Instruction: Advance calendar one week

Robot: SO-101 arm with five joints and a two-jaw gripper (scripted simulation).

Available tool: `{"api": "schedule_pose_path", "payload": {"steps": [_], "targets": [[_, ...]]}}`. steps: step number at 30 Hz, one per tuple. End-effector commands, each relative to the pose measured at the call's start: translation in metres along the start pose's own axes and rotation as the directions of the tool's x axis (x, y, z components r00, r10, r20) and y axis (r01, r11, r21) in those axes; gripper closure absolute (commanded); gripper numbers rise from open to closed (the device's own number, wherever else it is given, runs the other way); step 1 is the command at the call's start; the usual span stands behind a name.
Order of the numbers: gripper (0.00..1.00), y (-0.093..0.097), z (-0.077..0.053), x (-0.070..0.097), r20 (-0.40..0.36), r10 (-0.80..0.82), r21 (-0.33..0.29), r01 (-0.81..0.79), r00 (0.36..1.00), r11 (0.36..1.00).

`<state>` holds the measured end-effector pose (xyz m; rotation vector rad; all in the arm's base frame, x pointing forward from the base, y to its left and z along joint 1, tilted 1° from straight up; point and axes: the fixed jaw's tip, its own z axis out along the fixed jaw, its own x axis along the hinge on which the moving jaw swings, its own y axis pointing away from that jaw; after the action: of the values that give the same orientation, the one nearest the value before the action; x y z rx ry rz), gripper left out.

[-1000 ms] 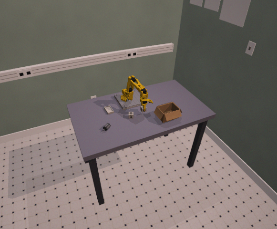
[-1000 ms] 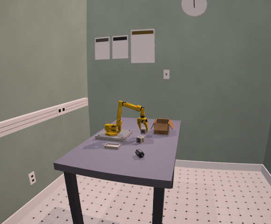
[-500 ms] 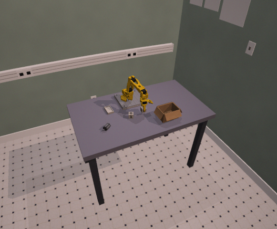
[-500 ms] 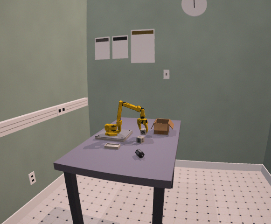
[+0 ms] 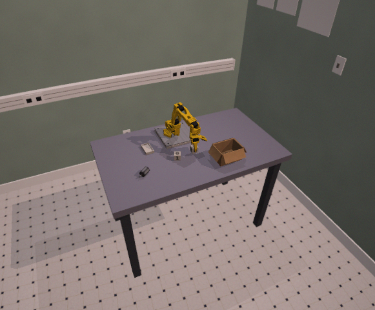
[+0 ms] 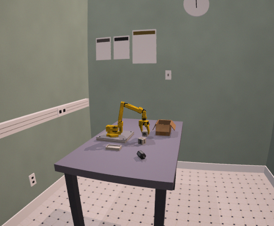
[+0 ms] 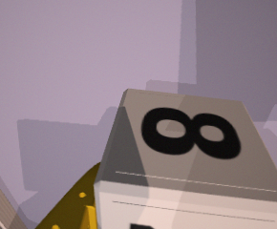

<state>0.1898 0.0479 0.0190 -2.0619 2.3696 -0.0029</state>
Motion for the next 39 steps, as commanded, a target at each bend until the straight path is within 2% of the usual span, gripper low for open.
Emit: {"api": "schedule_pose_path", "payload": {"steps": [1, 39], "targets": [[1.0, 0.004, 0.006, 0.0, -0.007, -0.008, -0.021, 0.008, 1.0, 1.0], [1.0, 0.004, 0.019, 0.0, -0.007, -0.008, -0.021, 0.008, 1.0, 1.0]]}}
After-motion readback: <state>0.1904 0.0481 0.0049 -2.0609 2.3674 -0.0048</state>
